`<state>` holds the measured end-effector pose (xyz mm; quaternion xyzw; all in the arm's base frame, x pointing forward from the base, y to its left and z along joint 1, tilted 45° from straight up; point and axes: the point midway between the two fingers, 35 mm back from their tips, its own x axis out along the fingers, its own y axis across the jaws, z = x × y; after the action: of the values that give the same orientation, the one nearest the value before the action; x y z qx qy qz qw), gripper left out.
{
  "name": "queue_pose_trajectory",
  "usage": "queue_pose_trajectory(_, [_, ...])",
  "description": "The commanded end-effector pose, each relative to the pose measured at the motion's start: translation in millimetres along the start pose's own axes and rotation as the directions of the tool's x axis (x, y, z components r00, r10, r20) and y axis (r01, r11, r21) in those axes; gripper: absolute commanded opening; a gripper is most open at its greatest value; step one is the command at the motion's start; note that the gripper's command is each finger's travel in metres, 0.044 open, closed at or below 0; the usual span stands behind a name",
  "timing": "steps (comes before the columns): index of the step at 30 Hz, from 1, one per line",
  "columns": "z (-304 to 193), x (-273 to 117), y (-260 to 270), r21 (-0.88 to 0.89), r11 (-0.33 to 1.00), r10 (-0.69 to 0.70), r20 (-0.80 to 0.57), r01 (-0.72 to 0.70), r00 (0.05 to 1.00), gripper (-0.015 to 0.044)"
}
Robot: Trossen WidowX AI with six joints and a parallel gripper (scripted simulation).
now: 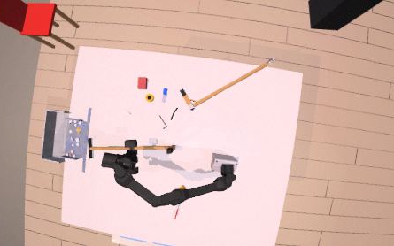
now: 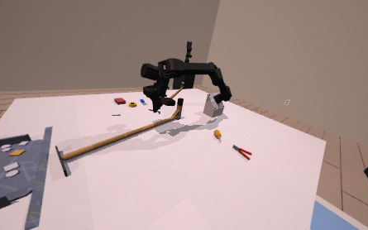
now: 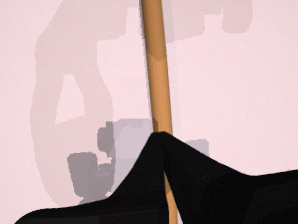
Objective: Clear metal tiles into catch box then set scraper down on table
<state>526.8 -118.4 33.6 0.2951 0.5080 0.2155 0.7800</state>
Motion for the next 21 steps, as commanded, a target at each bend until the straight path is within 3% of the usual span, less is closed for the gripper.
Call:
queue_pose_trajectory(1, [1.5, -4.8, 3.1, -0.011, 1.000, 0.006, 0.000, -0.006, 1.000, 0.0000])
queue_pose_trajectory(21, [0.9, -5.1, -0.2, -0.001, 1.000, -0.001, 0.002, 0.001, 1.000, 0.0000])
